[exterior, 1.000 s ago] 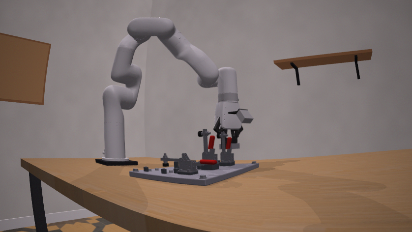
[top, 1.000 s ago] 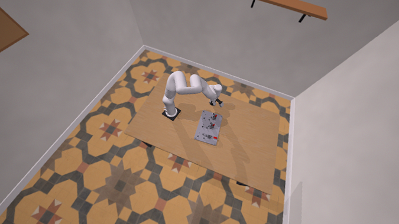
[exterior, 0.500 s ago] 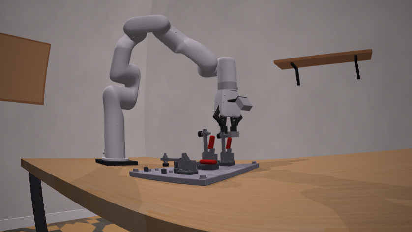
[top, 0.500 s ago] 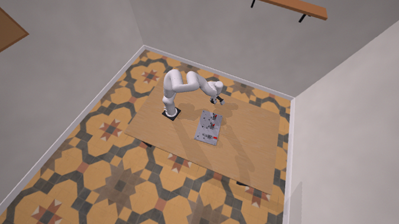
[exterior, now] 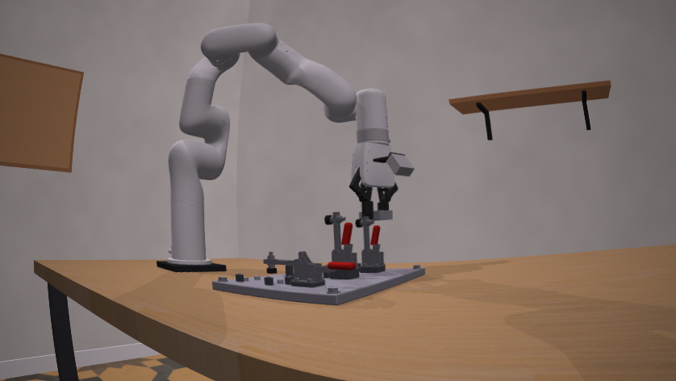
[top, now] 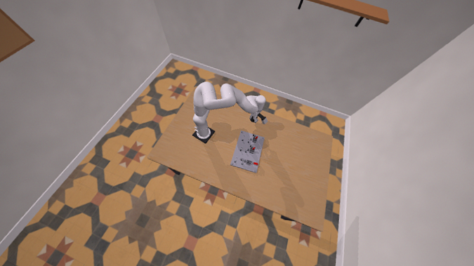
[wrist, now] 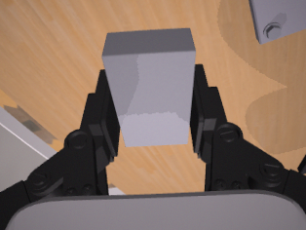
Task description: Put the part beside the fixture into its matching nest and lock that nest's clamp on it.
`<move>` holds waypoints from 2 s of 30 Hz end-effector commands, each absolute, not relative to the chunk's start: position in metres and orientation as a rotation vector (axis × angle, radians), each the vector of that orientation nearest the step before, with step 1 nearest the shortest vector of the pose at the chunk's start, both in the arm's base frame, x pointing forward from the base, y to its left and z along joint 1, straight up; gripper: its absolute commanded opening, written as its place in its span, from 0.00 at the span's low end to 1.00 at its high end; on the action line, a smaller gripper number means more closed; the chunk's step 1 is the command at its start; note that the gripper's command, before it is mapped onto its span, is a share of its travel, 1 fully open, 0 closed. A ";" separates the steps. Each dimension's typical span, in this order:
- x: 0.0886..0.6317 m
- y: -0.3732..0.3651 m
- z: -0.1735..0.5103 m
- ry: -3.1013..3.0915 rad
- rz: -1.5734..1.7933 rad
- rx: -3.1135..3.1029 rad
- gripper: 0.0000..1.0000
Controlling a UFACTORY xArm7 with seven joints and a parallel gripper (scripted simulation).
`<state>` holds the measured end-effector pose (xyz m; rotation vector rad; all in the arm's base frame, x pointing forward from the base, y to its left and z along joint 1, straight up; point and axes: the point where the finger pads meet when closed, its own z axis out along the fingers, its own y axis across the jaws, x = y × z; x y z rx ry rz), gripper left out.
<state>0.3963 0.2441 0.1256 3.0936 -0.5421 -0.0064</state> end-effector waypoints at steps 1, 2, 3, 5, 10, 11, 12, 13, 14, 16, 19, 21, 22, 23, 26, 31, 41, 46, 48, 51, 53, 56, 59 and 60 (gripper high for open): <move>0.398 0.245 0.128 -0.543 0.000 3.096 0.00; 0.398 0.245 0.128 -0.543 0.000 3.096 0.00; 0.398 0.245 0.128 -0.543 0.000 3.096 0.00; 0.398 0.245 0.128 -0.543 0.000 3.096 0.00; 0.398 0.245 0.128 -0.543 0.000 3.096 0.00; 0.398 0.245 0.128 -0.542 0.000 3.096 0.00; 0.398 0.245 0.128 -0.541 0.000 3.097 0.00; 0.398 0.245 0.128 -0.536 0.000 3.098 0.00; 0.398 0.245 0.128 -0.536 0.000 3.098 0.00; 0.398 0.245 0.128 -0.528 0.000 3.099 0.00; 0.398 0.245 0.128 -0.479 0.000 3.107 0.00; 0.398 0.245 0.128 -0.424 0.000 3.115 0.00; 0.398 0.245 0.128 -0.390 0.000 3.119 0.00; 0.398 0.245 0.128 -0.354 0.000 3.124 0.00; 0.398 0.245 0.128 -0.233 0.000 3.135 0.00; 0.398 0.245 0.128 -0.075 0.001 3.143 0.00; 0.398 0.245 0.128 0.079 0.001 3.143 0.00; 0.398 0.245 0.127 0.079 0.001 3.143 0.00; 0.398 0.245 0.127 0.079 0.001 3.143 0.00; 0.397 0.245 0.127 0.079 0.001 3.143 0.00; 0.397 0.245 0.127 0.079 0.001 3.143 0.00; 0.397 0.245 0.126 0.079 0.001 3.143 0.00; 0.396 0.245 0.125 0.079 0.001 3.143 0.00; 0.395 0.245 0.124 0.079 0.001 3.143 0.00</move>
